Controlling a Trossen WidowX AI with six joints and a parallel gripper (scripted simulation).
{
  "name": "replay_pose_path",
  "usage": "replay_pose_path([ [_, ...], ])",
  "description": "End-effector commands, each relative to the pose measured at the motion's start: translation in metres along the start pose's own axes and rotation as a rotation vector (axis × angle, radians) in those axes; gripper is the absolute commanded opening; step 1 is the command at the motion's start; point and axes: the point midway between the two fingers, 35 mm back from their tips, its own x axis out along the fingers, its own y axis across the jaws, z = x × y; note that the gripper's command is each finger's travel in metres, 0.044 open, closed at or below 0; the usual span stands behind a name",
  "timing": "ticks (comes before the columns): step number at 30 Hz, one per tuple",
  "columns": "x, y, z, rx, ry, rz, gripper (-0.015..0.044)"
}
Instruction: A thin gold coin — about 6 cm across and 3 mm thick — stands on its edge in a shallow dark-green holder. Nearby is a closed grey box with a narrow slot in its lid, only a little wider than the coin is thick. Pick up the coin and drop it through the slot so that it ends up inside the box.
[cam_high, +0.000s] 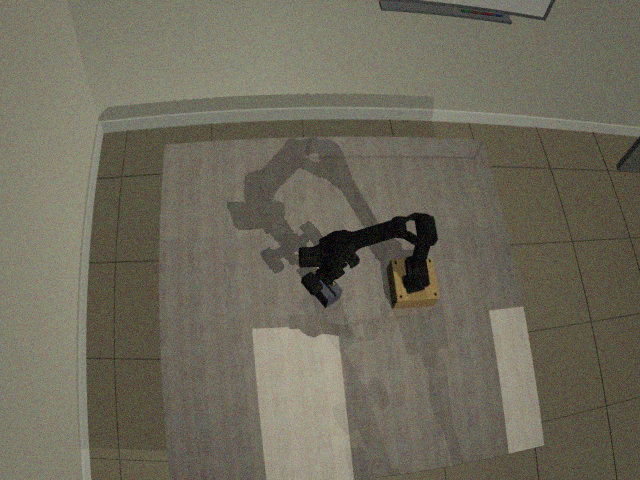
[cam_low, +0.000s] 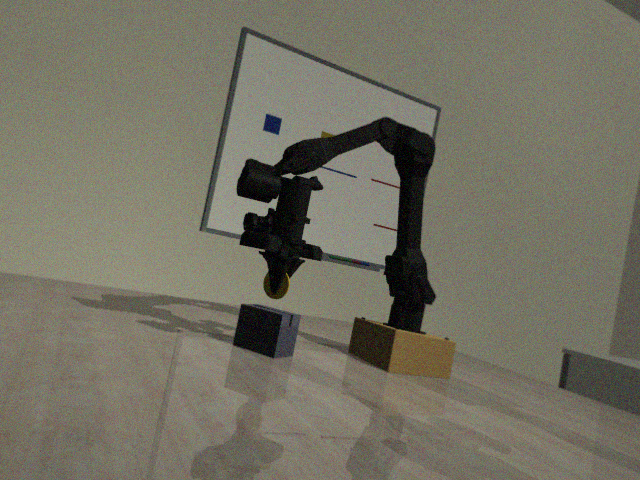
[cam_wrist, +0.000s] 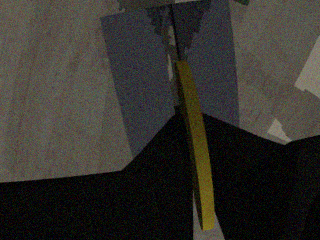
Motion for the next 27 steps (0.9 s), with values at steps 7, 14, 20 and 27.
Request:
replay_pose_path([
  [7, 0.005, -0.001, -0.002, -0.005, 0.001, -0.001, 0.0000],
  [14, 0.008, -0.002, -0.002, -0.005, 0.001, -0.001, 0.0000],
  [20, 0.011, -0.001, -0.001, -0.005, 0.001, -0.001, 0.0000],
  [27, 0.015, -0.001, -0.001, -0.006, 0.001, -0.001, 0.0000],
])
